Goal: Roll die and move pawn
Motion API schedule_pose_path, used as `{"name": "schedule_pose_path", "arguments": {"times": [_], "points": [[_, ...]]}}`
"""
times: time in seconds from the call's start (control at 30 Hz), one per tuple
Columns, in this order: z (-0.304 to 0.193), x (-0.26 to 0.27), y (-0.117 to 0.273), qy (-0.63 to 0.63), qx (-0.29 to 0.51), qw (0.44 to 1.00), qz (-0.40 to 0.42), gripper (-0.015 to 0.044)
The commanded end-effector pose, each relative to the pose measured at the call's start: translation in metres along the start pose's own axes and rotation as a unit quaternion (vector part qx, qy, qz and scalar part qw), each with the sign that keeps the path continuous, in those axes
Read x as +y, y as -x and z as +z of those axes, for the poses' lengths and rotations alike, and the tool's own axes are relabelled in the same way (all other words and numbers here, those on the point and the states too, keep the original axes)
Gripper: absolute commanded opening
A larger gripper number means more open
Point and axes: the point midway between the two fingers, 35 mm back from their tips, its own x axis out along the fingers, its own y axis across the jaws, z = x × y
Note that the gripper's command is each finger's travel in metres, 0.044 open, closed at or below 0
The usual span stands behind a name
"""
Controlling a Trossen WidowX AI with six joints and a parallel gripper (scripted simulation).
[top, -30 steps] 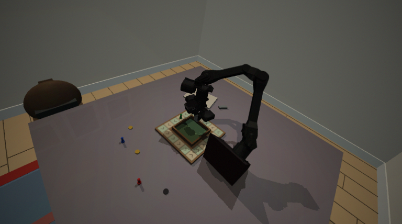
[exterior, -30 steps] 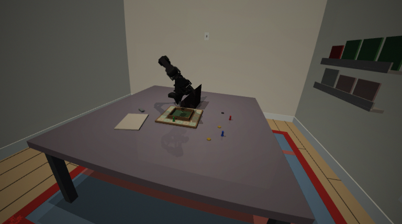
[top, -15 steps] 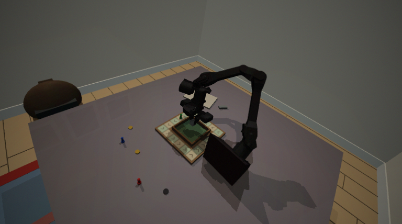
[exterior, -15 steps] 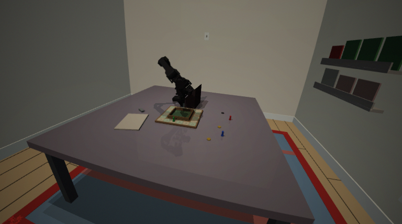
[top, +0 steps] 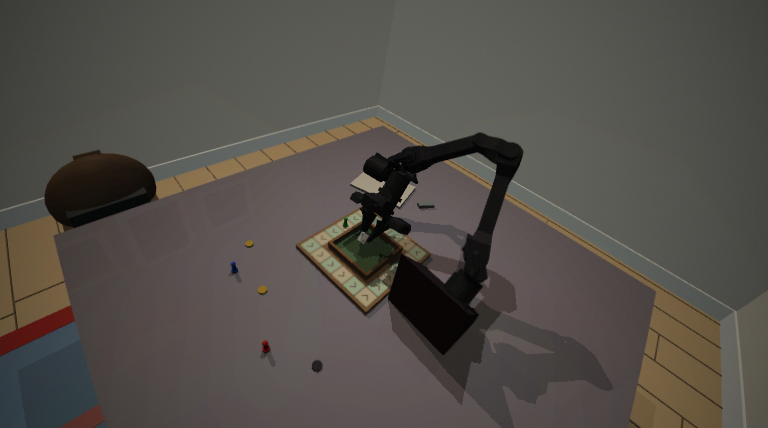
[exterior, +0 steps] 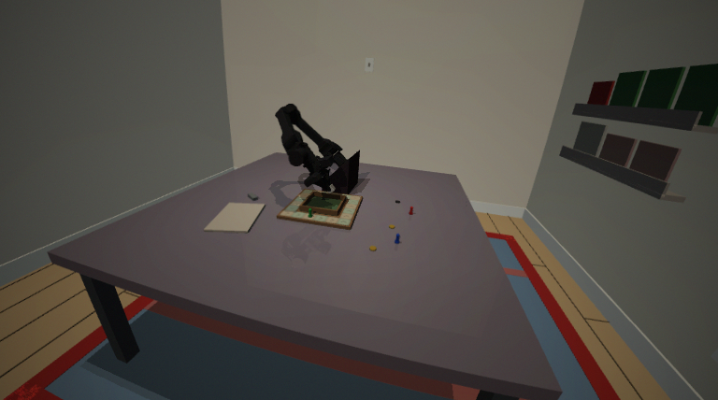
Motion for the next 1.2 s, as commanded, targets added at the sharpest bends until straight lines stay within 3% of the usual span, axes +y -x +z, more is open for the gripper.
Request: {"name": "schedule_pose_path", "arguments": {"times": [0.0, 0.17, 0.33, 0.87, 1.17], "points": [[0.0, 0.002, -0.001, 0.01, -0.057, 0.998, -0.015, 0.0], [-0.001, 0.0, 0.003, 0.016, -0.096, 0.995, -0.033, 0.0], [-0.004, -0.008, 0.043, 0.016, -0.096, 0.995, -0.033, 0.0], [-0.004, -0.007, 0.04, 0.013, -0.093, 0.995, -0.036, 0.0], [-0.002, -0.007, 0.043, 0.014, -0.093, 0.995, -0.035, 0.0236]]}}
